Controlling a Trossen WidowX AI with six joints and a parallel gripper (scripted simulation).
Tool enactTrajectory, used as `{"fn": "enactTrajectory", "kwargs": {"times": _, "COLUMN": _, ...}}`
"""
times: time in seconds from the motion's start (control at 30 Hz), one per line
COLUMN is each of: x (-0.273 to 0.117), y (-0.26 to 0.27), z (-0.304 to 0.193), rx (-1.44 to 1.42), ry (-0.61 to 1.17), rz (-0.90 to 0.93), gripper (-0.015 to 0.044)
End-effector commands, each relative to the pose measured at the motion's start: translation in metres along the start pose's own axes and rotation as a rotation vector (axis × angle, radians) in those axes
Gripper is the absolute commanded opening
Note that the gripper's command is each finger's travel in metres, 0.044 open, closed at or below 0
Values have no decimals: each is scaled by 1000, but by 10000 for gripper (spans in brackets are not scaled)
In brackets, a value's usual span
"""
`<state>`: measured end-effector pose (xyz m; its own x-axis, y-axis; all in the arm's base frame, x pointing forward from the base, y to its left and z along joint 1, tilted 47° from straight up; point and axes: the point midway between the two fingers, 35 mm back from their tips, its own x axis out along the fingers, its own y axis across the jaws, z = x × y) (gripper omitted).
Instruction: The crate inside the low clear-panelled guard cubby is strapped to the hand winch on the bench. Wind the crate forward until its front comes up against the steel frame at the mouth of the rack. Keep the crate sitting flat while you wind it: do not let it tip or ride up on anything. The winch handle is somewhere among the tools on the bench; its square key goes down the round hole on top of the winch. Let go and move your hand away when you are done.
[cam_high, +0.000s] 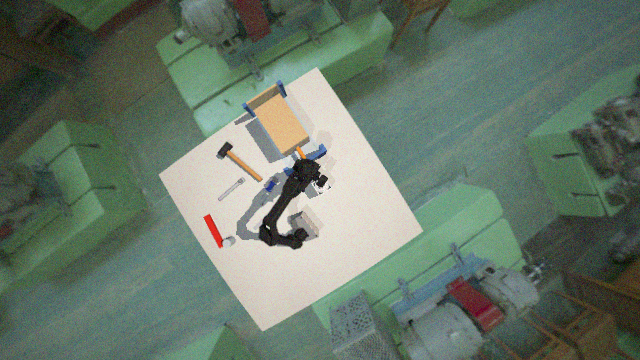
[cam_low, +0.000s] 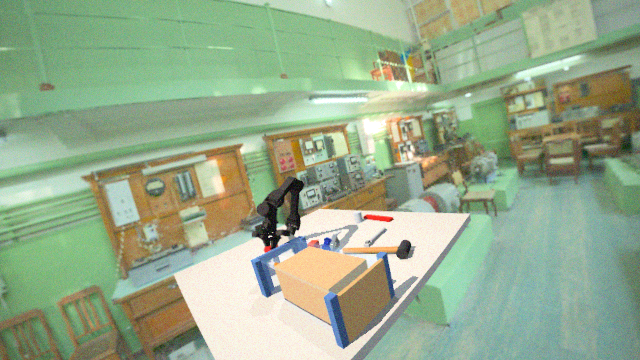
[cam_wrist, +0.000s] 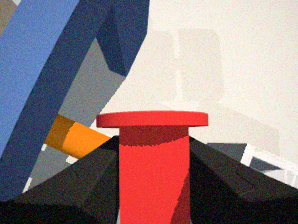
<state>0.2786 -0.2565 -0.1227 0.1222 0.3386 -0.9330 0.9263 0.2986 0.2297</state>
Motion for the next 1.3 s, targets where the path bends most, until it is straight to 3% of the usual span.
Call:
{"fn": "enactTrajectory", "kwargs": {"times": 0.0, "x": -2, "y": 6, "z": -17, "rx": 2, "ry": 39, "rz": 10, "gripper": 0}}
{"fn": "enactTrajectory", "kwargs": {"times": 1.27, "x": -20, "y": 9, "z": -54, "rx": 3, "ry": 42, "rz": 9, "gripper": 0}}
